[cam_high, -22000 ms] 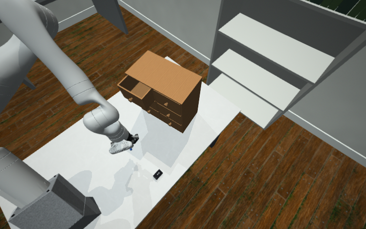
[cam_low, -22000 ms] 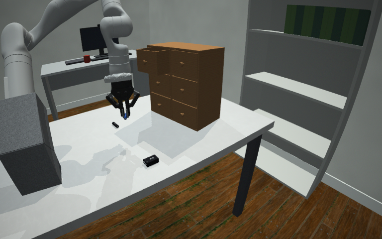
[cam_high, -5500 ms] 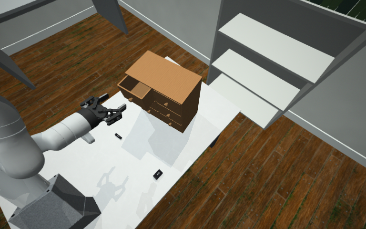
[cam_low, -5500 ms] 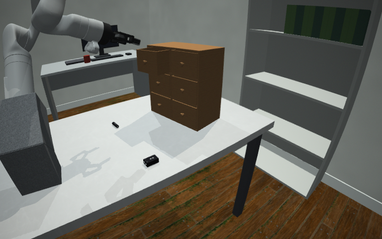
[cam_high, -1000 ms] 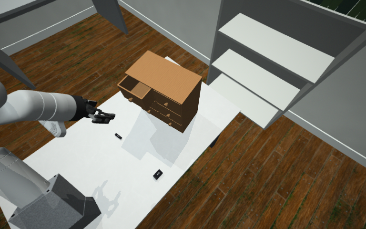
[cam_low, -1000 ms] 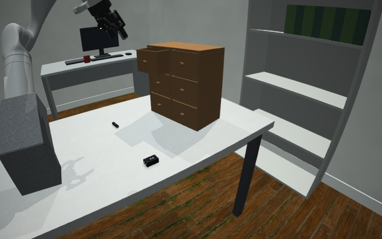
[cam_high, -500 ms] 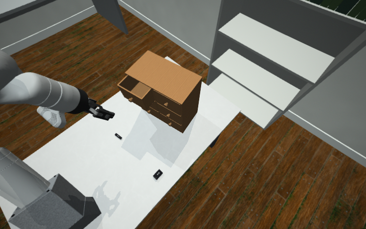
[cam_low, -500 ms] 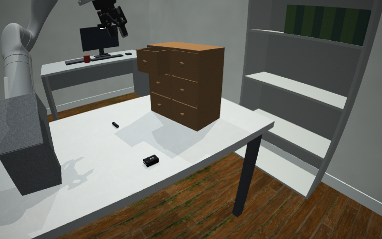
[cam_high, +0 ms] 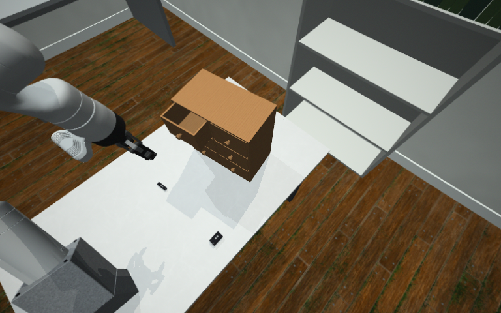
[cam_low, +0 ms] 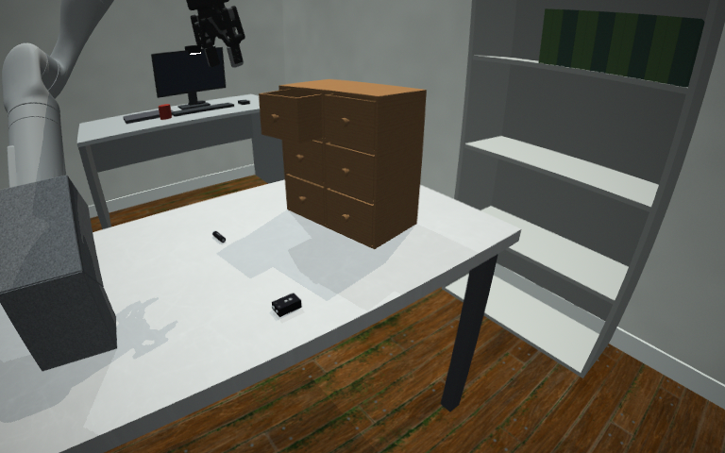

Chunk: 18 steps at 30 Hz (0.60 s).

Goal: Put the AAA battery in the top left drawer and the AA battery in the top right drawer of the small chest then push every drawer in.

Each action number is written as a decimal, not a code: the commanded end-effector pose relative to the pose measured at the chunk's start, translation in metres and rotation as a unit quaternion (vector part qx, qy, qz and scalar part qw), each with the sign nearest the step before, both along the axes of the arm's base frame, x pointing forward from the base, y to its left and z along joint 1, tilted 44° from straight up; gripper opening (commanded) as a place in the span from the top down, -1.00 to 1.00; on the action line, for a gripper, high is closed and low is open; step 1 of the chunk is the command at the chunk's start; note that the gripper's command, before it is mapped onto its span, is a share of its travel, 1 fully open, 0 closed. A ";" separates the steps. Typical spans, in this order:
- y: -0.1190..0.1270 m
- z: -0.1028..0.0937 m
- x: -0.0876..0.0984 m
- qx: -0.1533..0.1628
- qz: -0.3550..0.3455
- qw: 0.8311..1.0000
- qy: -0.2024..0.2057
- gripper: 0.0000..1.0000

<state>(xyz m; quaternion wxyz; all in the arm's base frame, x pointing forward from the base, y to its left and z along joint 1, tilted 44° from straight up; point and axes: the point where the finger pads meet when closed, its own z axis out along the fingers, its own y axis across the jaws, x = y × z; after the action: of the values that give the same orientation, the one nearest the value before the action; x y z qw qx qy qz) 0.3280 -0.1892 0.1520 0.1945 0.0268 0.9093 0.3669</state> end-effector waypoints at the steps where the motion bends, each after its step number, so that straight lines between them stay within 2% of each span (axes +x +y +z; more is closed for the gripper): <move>1: -0.001 0.001 0.003 -0.005 0.014 1.000 0.006 -1.00; 18: -0.003 0.004 0.003 -0.011 0.055 0.997 0.051 -1.00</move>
<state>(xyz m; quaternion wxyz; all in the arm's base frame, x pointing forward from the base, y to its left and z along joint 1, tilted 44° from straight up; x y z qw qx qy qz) 0.3287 -0.1922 0.1560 0.1312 -0.0020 0.9211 0.3664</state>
